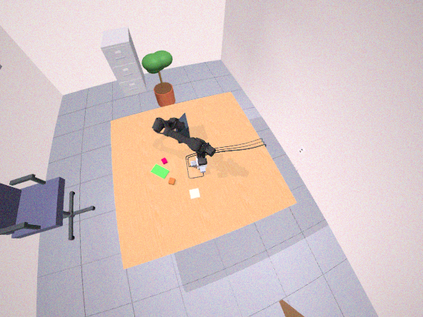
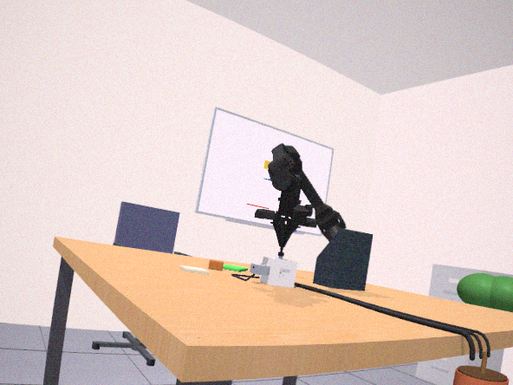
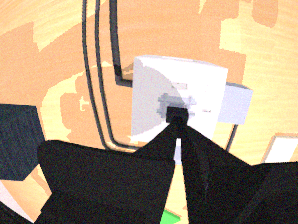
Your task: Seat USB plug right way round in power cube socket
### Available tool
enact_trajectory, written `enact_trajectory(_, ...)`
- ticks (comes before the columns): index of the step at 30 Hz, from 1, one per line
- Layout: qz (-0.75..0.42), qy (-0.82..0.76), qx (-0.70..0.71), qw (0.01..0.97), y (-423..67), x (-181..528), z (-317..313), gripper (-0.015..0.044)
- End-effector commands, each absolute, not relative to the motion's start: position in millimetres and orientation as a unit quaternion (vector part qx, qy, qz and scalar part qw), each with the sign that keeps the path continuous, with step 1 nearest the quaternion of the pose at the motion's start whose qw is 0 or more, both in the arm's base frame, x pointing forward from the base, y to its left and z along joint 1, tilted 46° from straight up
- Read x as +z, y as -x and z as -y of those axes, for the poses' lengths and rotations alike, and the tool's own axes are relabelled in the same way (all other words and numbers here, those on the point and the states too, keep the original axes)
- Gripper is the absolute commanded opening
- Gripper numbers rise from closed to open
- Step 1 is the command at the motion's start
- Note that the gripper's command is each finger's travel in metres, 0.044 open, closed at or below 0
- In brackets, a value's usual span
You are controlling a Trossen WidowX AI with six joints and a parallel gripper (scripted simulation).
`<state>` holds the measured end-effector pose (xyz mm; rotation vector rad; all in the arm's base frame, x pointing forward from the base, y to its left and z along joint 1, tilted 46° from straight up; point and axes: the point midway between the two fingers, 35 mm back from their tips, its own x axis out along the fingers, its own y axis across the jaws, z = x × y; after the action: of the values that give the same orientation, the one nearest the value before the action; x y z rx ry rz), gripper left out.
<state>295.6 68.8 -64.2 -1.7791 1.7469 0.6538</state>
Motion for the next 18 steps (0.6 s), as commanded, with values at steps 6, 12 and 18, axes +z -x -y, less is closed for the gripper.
enact_trajectory(6,-0.65,0.665,0.244,0.277,-296.0,-65.1,-67.9,0.0)
enact_trajectory(12,-0.65,0.665,0.244,0.277,-296.0,-65.6,-67.4,0.0)
enact_trajectory(18,-0.65,0.665,0.243,0.277,-296.0,-66.1,-66.8,0.0)
